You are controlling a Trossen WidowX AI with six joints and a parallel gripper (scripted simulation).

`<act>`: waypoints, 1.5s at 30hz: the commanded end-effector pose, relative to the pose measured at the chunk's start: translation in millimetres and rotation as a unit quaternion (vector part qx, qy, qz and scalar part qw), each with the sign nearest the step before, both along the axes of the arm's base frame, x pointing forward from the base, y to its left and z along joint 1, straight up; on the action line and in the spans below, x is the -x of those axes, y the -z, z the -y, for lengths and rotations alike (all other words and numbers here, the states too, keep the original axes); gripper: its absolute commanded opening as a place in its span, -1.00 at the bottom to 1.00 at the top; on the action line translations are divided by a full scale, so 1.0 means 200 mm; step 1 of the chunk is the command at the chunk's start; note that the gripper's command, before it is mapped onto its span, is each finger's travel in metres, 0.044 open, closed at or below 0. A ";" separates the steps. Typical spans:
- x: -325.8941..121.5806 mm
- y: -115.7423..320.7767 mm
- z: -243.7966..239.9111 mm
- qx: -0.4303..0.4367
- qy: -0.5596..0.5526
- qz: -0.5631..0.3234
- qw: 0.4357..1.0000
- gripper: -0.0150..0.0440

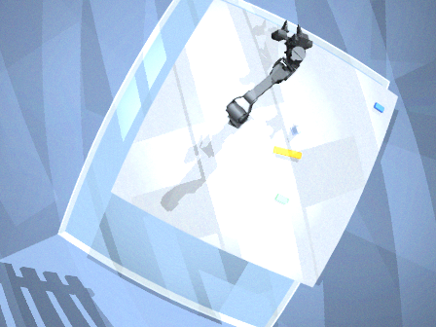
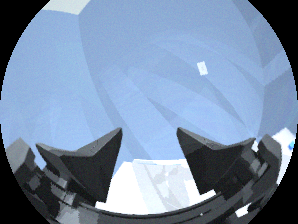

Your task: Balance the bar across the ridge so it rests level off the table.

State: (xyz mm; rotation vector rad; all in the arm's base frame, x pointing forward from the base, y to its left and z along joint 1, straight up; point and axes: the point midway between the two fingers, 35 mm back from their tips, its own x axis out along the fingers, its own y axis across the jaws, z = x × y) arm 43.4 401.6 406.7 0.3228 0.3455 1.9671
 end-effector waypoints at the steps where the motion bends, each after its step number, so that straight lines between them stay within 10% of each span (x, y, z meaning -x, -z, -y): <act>1: -0.16 0.08 -0.01 0.030 0.052 0.001 0.998 0.58; 45: -1.45 0.97 0.83 0.387 0.444 -0.037 0.807 0.58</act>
